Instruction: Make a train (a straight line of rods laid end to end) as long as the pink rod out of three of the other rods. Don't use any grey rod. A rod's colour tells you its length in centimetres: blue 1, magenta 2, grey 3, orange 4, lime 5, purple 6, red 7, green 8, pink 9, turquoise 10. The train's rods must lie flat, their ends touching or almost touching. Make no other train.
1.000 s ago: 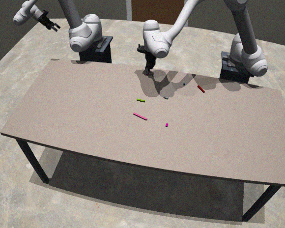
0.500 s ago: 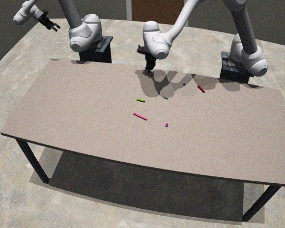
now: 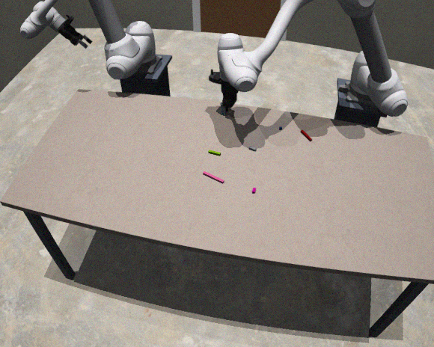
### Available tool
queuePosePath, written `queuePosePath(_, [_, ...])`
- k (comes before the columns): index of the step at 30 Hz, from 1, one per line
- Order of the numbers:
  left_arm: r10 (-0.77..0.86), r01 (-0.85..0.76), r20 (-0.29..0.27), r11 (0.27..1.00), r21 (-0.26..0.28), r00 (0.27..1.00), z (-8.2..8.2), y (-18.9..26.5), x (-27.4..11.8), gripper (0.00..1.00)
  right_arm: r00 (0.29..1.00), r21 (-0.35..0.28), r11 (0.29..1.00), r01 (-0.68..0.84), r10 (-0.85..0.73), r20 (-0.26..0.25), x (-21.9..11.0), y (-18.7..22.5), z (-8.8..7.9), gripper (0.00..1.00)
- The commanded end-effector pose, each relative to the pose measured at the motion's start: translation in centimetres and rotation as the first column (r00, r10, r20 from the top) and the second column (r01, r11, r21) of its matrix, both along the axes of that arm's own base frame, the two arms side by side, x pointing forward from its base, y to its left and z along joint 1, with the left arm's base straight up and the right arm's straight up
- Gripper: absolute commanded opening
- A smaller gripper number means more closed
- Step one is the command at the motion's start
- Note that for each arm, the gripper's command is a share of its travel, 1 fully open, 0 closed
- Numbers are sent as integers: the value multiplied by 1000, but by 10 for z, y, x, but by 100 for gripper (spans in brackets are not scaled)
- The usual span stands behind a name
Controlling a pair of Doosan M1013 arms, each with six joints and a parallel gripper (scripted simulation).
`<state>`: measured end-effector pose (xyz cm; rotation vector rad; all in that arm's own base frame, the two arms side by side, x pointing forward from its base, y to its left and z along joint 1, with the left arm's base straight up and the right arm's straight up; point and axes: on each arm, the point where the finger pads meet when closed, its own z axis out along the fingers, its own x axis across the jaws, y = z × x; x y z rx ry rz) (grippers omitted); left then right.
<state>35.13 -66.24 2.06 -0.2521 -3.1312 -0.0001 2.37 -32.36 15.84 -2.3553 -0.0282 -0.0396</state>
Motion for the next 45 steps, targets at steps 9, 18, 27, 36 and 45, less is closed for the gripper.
queuePosePath(9, [0, 0, 1, 1000, -1, 1000, 1, 0, 0, 54, 1000, -1, 1000, 0, 0, 0, 0, 0, 0, 100])
queuePosePath(18, [0, 0, 1, 1000, -1, 1000, 1, 0, 0, 54, 1000, -1, 1000, 0, 0, 0, 0, 0, 0, 100])
queuePosePath(27, [0, 0, 1, 1000, -1, 1000, 1, 0, 0, 54, 1000, -1, 1000, 0, 0, 0, 0, 0, 0, 100])
queuePosePath(36, [0, 0, 1, 1000, -1, 1000, 1, 0, 0, 24, 1000, -1, 1000, 0, 0, 0, 0, 0, 0, 100])
queuePosePath(45, [0, 0, 1, 1000, -1, 1000, 1, 0, 0, 24, 1000, -1, 1000, 0, 0, 0, 0, 0, 0, 100])
